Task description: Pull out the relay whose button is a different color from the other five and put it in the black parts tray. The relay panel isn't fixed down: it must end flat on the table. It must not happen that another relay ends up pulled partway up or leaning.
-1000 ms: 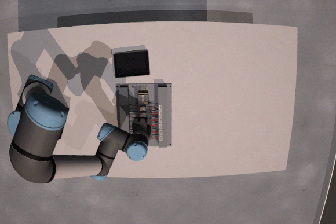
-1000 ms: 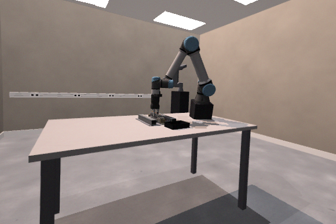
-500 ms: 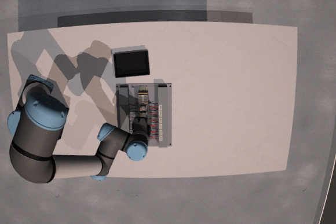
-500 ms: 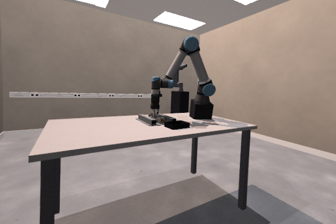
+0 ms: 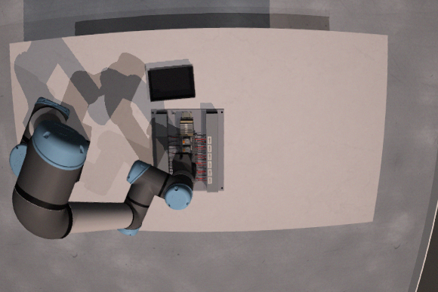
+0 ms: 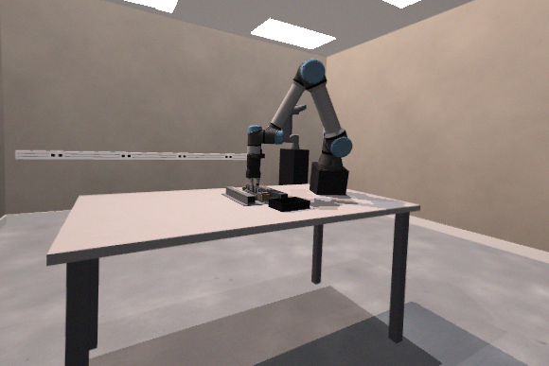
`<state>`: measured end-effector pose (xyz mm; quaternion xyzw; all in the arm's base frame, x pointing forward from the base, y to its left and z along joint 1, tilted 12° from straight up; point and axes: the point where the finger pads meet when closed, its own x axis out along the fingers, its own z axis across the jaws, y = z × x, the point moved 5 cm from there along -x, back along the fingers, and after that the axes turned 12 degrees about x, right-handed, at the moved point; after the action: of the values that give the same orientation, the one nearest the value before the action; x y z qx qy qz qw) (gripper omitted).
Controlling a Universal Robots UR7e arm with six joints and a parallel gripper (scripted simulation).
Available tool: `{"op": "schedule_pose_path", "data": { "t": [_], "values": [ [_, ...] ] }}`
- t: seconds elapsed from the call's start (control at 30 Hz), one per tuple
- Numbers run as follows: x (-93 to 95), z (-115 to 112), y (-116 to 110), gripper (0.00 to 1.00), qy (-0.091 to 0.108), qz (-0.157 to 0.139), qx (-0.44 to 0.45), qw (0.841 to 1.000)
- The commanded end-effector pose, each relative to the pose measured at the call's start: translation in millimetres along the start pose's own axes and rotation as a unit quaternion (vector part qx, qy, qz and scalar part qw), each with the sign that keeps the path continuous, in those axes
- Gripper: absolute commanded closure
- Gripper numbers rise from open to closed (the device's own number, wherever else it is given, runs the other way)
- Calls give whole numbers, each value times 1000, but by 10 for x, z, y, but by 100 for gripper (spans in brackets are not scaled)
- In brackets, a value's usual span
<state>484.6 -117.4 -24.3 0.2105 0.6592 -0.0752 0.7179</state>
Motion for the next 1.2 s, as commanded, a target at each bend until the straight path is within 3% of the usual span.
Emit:
{"op": "schedule_pose_path", "data": {
  "t": [0.0,0.7,1.17],
  "values": [
    [14,-15,14,100,1,1,0,1000],
    [13,-15,14,100,2,1,0,1000],
    [-6,18,21,100,27,-5,-1,1000]
  ]
}}
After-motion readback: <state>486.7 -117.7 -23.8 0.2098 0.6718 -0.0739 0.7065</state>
